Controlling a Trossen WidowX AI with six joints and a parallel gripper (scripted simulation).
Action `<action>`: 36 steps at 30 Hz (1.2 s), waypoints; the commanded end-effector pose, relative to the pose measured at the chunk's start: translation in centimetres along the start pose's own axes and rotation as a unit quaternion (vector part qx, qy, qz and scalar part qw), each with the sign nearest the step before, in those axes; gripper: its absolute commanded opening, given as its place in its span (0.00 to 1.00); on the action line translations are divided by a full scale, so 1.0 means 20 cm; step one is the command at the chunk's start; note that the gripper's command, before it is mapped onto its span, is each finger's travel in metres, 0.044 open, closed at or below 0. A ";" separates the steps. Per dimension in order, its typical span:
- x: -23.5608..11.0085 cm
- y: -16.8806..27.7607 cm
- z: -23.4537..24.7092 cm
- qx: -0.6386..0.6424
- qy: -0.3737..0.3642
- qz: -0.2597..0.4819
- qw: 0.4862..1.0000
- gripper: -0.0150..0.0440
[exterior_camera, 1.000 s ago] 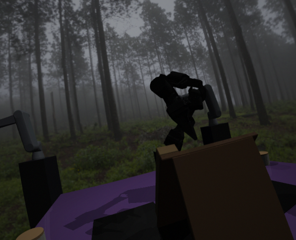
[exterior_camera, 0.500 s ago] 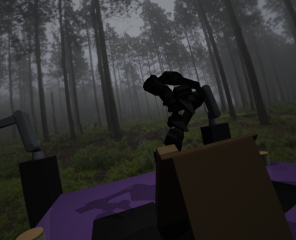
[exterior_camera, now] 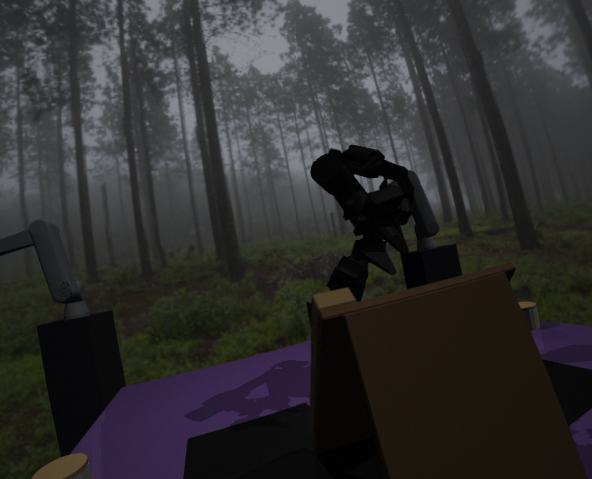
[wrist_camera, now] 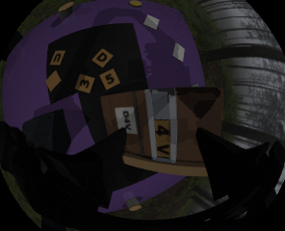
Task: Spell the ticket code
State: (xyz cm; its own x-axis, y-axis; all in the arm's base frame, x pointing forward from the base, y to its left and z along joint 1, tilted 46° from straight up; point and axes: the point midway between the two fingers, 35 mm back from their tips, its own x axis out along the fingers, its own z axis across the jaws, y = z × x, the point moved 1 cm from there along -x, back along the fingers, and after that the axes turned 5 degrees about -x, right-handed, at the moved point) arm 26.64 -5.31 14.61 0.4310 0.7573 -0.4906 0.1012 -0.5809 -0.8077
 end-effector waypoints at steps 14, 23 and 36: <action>0.81 -0.45 0.26 0.219 -0.181 0.102 0.953 0.83; 1.07 -0.72 0.51 0.305 -0.205 0.140 0.920 0.83; 1.12 -0.79 0.59 0.324 -0.209 0.146 0.911 0.83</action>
State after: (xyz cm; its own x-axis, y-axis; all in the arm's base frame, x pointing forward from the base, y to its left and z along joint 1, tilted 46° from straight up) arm 24.20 24.28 12.51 -0.0446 0.7257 -0.6866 -0.5711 -0.5824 -0.5785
